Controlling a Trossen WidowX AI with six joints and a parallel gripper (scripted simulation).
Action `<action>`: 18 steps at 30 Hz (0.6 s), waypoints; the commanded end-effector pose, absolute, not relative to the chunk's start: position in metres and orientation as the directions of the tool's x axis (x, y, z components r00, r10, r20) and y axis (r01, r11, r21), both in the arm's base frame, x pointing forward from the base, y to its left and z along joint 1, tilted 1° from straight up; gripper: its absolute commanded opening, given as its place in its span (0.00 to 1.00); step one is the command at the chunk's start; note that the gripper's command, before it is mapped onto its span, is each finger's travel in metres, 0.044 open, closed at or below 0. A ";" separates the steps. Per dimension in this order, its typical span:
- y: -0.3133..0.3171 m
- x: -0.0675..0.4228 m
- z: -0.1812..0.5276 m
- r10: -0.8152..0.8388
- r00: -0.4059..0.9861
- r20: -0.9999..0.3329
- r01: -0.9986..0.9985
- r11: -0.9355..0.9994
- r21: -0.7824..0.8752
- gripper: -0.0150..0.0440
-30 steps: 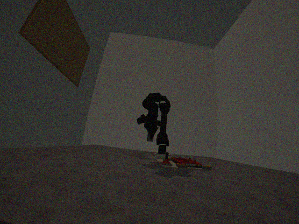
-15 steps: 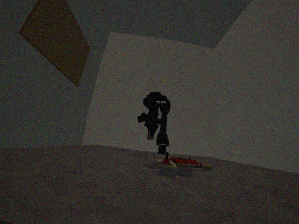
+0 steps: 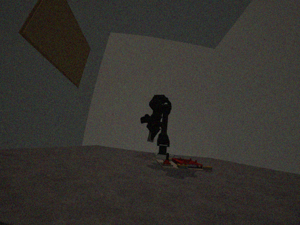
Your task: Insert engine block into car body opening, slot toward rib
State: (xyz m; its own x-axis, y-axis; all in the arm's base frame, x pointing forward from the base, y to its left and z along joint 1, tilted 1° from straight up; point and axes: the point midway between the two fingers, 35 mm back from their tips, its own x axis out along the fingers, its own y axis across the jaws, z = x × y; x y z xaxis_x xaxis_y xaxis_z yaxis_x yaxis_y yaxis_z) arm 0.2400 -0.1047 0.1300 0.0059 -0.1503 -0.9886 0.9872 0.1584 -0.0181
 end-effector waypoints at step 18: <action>-0.085 0.237 0.122 -0.665 0.106 -0.739 0.988 0.156 0.001 0.25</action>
